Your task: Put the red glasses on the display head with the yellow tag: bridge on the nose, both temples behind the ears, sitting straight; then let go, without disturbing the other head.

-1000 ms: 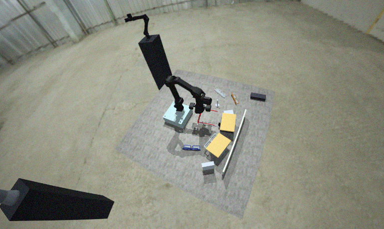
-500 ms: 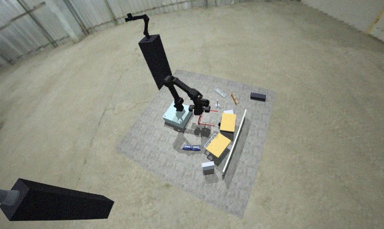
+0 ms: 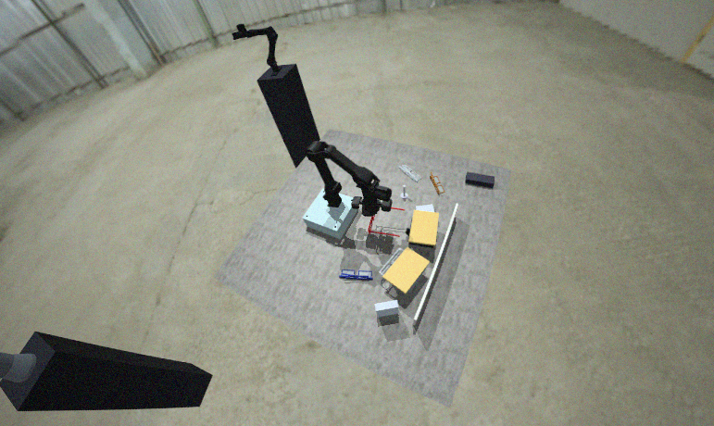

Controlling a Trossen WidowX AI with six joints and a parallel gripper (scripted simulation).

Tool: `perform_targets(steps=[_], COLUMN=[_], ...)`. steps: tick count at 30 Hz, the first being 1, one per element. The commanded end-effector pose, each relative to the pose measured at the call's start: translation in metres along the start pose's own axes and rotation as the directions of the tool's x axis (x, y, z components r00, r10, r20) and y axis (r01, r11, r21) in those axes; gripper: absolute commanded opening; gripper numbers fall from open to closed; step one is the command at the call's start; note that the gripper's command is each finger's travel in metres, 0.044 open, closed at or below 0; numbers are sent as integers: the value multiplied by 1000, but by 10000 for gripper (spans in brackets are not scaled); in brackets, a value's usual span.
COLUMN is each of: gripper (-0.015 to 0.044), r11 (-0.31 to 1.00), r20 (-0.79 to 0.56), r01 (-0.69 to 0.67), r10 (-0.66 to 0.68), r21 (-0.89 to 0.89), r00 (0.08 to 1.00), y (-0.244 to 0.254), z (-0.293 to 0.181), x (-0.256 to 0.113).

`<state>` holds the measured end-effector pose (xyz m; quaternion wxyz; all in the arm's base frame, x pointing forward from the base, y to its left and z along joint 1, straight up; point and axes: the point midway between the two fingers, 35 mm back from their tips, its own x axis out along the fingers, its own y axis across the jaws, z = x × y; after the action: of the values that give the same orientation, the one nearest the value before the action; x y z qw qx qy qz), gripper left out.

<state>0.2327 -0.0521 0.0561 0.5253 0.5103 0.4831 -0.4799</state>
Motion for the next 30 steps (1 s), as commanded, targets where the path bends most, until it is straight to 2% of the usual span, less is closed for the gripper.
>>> perform_targets(steps=[1, 11, 30], gripper=[0, 0, 0], r11=[1000, 999, 1000], r20=[5, -8, -9], r01=[11, -39, -22], r10=[-11, 40, 22], r21=[6, 7, 7], r00=[1000, 999, 1000], y=[0, -1, 2], z=[0, 1, 2], x=[5, 15, 29])
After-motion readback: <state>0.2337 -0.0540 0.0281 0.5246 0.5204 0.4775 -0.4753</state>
